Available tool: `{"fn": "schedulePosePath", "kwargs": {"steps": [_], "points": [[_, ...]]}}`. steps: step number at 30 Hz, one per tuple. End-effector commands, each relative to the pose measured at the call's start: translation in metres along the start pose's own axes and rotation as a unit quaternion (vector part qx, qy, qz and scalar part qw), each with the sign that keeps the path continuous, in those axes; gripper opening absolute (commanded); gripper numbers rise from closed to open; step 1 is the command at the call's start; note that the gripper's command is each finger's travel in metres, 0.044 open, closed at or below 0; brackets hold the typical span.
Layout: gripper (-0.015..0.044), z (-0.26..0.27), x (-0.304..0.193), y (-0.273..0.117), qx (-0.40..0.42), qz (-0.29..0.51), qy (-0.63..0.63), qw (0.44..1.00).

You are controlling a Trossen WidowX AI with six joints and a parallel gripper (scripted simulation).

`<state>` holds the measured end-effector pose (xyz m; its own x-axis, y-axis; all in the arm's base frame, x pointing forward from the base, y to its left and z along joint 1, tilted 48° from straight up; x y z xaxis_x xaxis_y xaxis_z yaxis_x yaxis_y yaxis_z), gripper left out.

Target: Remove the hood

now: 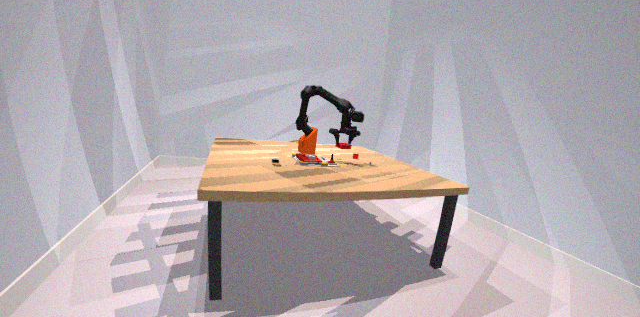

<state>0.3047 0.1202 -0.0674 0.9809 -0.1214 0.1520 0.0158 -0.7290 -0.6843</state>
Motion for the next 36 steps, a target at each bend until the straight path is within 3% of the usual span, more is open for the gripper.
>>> {"fn": "schedulePosePath", "kwargs": {"steps": [1, 36], "points": [[0.0, 0.001, 0.0, 0.003, 0.0, -0.001, -0.002, 1.0], [0.0, 0.001, 0.001, 0.027, 0.0, -0.001, -0.002, 1.0]]}}
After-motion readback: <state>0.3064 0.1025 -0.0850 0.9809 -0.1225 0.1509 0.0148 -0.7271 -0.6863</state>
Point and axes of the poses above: the point midway between the two fingers, 35 mm back from their tips, its own y axis out along the fingers, its own z axis across the jaws, x = y × z, the point moved 4 cm from there along -y, back along the fingers, and after that the axes turned 9 degrees about y, right-handed, at the moved point
